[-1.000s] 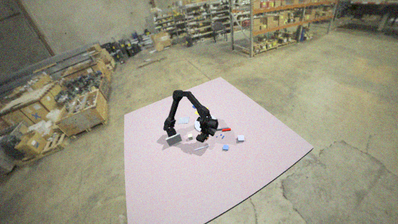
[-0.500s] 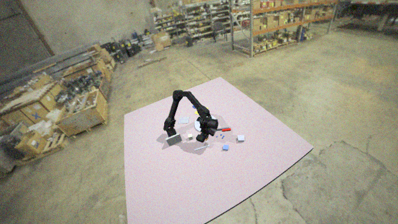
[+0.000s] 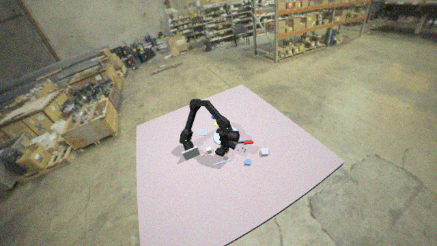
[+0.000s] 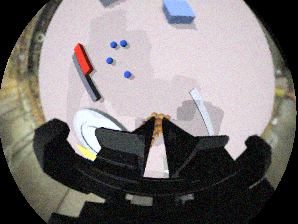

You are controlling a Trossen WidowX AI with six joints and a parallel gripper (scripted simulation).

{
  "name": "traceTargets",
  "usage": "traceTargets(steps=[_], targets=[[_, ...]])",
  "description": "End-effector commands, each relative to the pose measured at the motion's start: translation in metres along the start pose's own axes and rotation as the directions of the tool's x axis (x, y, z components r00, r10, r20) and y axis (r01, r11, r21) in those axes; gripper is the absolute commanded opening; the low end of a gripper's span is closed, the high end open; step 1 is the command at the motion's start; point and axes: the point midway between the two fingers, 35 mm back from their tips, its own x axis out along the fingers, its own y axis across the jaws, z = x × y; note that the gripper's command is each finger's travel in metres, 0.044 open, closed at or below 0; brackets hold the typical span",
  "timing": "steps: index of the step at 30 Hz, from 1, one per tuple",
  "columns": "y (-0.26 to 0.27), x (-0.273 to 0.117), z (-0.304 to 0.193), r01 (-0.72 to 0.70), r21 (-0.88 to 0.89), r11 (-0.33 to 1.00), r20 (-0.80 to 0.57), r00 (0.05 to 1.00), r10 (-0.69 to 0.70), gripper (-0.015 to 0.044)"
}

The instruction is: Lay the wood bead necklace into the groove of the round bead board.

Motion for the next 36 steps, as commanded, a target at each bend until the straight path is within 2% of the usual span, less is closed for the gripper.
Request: traceTargets(steps=[1,19,29,36], targets=[[0.000,0.000,0.000,0.000,0.000,1.000,0.000,1.000,0.000,0.0000],[0.000,0.000,0.000,0.000,0.000,1.000,0.000,1.000,0.000,0.0000],[0.000,-0.025,0.000,-0.003,0.006,1.000,-0.004,1.000,0.003,0.0263],[0.000,-0.025,0.000,-0.003,0.006,1.000,-0.004,1.000,0.003,0.0440]])
